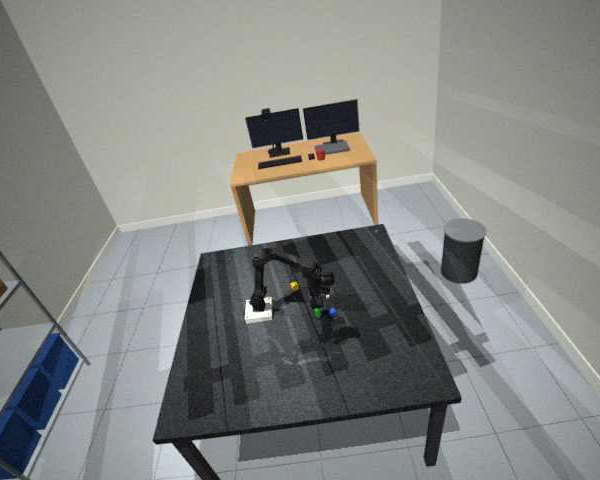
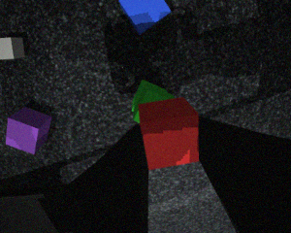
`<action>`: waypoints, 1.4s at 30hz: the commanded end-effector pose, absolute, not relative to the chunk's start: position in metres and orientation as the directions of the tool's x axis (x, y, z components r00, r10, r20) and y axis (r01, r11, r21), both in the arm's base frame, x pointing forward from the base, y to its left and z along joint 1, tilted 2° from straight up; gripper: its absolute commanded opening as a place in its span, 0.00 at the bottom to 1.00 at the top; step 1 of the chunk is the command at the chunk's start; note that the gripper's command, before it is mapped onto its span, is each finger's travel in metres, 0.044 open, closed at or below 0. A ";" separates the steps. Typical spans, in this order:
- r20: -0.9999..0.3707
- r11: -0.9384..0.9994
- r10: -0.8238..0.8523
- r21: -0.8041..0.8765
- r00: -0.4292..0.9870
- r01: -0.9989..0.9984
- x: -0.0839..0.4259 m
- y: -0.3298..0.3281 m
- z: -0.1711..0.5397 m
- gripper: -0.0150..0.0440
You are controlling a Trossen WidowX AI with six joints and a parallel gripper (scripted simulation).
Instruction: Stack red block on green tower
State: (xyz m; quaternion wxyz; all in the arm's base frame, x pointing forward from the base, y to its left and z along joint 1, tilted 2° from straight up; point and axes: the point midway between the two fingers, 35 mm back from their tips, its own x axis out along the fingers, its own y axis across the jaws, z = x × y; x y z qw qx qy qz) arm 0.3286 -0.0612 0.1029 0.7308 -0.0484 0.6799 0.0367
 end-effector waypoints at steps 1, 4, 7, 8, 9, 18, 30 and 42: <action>-0.998 0.992 -0.007 -0.015 0.066 -0.123 0.328 -0.060 0.089 0.25; -0.998 0.992 -0.007 -0.015 0.066 -0.123 0.328 -0.060 0.077 0.25; -0.998 0.992 -0.007 -0.015 0.066 -0.123 0.328 -0.060 0.077 0.25; -0.998 0.992 -0.007 -0.015 0.066 -0.123 0.328 -0.060 0.078 0.25; -0.998 0.992 -0.007 -0.015 0.066 -0.123 0.328 -0.060 0.078 0.25; -0.998 0.992 -0.007 -0.015 0.066 -0.123 0.328 -0.060 0.077 0.25; -0.998 0.992 -0.007 -0.015 0.066 -0.123 0.328 -0.060 0.076 0.25; -0.998 0.993 -0.011 -0.018 0.065 -0.120 0.328 -0.061 0.077 0.43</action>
